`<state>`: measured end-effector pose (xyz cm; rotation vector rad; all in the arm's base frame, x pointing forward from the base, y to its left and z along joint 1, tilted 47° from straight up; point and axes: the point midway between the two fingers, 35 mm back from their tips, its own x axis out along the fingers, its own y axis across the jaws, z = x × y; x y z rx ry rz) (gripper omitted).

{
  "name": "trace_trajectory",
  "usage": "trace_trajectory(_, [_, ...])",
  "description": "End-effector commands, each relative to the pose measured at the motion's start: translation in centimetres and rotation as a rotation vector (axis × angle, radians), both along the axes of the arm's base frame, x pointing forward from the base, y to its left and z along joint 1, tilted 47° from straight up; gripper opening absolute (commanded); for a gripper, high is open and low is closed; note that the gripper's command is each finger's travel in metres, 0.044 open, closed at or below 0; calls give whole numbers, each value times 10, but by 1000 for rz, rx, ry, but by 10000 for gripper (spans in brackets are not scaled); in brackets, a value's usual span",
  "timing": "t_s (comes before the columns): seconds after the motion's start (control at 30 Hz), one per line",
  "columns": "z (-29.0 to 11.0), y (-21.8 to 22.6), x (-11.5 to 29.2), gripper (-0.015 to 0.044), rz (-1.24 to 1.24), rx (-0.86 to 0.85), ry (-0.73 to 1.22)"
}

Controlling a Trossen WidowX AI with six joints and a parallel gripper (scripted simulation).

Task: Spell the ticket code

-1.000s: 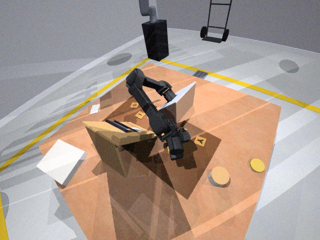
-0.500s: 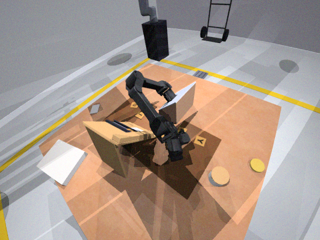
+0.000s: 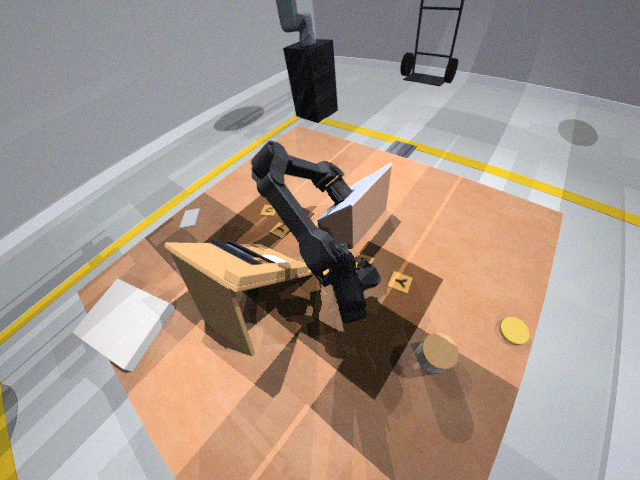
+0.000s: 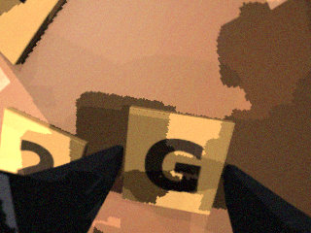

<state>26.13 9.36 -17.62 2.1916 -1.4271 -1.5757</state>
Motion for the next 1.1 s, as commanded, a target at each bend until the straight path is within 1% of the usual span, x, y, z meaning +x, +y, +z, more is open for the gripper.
trace_trajectory(0.0, [0,0,0,274,4,-2,0])
trace_trajectory(0.2, [0,0,0,234,4,-2,0])
trace_trajectory(0.5, [5,4,-1,0,4,-2,0])
trace_trajectory(1.07, [12,9,-3,0,4,-2,1])
